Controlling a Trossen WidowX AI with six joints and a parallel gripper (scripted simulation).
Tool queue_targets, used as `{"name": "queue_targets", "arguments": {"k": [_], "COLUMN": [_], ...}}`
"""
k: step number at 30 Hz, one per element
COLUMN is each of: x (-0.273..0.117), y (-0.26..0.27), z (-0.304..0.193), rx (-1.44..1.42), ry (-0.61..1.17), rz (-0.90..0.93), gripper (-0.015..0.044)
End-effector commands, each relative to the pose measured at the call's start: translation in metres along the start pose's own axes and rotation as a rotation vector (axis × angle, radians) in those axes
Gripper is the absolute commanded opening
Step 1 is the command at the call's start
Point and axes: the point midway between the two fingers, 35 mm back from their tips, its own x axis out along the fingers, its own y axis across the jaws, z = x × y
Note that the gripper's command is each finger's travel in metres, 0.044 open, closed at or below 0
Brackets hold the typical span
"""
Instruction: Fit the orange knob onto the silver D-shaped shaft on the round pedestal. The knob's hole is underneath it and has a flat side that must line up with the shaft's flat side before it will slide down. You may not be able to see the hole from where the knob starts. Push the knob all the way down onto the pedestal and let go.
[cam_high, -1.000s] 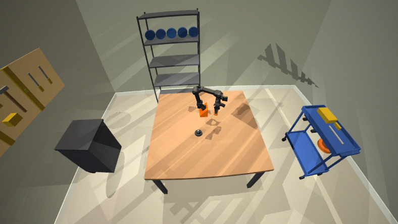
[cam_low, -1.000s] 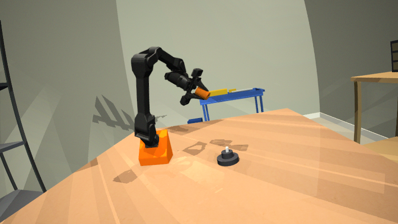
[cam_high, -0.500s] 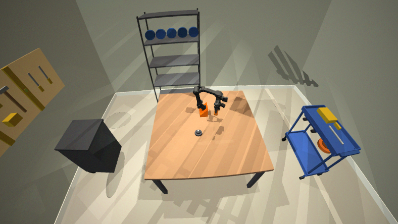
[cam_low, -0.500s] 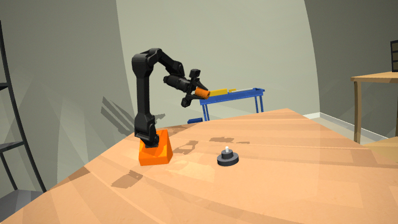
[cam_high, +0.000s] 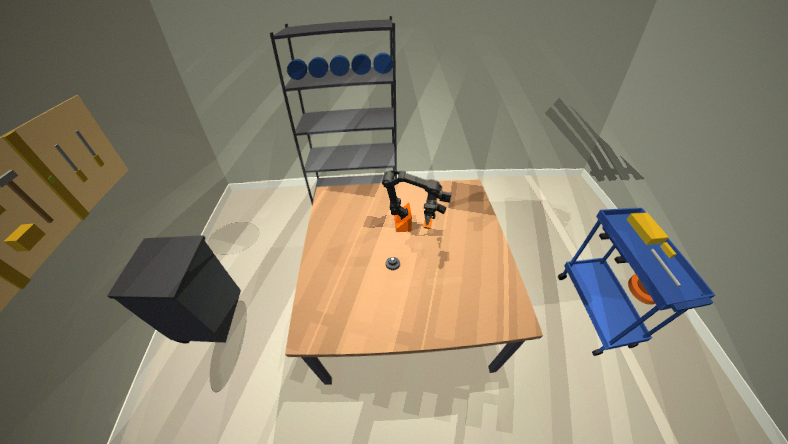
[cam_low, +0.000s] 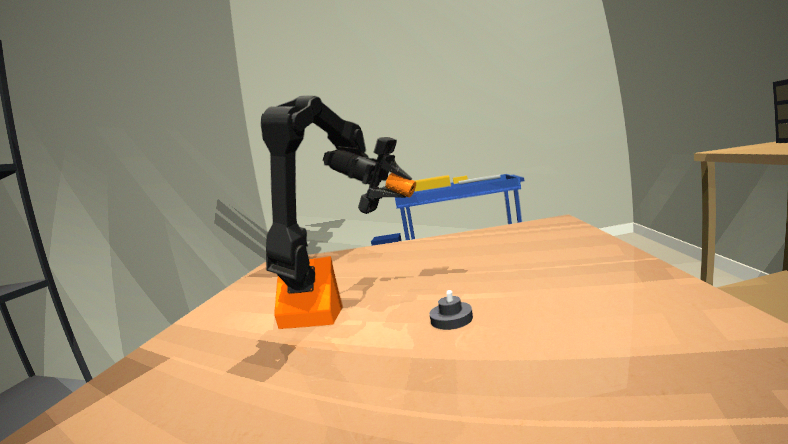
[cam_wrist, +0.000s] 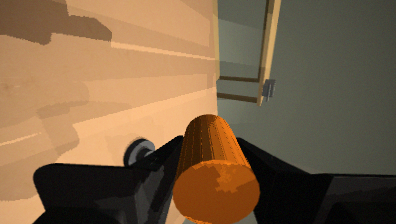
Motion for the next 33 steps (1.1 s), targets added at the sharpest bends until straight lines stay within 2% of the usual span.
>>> {"name": "queue_targets", "arguments": {"k": [1, 21, 33], "x": [0.000, 0.003, 0.023], "y": [0.000, 0.003, 0.022], "z": [0.000, 0.000, -0.001], "rx": [-0.002, -0.005, -0.008], "ry": [0.000, 0.000, 0.003], "rz": [-0.001, 0.004, 0.309], "gripper": [0.0000, 0.0000, 0.0000]}}
